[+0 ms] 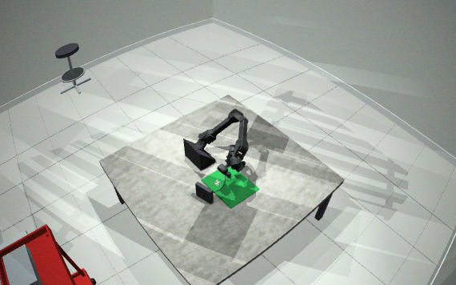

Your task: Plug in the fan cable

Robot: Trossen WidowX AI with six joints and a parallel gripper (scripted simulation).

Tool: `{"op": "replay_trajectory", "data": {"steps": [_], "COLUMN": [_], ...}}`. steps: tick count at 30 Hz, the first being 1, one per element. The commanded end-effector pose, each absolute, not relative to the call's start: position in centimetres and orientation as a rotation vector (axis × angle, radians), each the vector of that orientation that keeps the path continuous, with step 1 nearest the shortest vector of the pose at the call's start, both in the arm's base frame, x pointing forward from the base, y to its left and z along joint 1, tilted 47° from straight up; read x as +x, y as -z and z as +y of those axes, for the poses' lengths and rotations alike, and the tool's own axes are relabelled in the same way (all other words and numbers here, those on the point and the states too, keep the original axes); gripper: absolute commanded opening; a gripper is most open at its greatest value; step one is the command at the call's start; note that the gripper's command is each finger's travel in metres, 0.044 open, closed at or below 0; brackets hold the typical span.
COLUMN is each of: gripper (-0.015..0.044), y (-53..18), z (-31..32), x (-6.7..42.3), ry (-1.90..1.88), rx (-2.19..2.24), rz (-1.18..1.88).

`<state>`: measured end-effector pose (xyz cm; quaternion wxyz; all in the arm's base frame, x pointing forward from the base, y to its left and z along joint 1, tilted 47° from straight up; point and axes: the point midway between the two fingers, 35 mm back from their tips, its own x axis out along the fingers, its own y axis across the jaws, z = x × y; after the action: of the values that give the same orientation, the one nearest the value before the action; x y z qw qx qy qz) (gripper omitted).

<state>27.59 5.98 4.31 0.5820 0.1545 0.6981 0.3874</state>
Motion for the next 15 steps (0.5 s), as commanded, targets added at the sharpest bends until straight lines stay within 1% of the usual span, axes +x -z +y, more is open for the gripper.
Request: {"op": "replay_trajectory", "data": {"steps": [1,15], "gripper": [0.0440,0.0440], "y": [-4.0,-2.4], "z": [6.2,7.9], "x": [27.7,27.5], "ry": [-0.896,-0.896], "rx": [0.369,0.370], "rz": [1.621,1.620]}}
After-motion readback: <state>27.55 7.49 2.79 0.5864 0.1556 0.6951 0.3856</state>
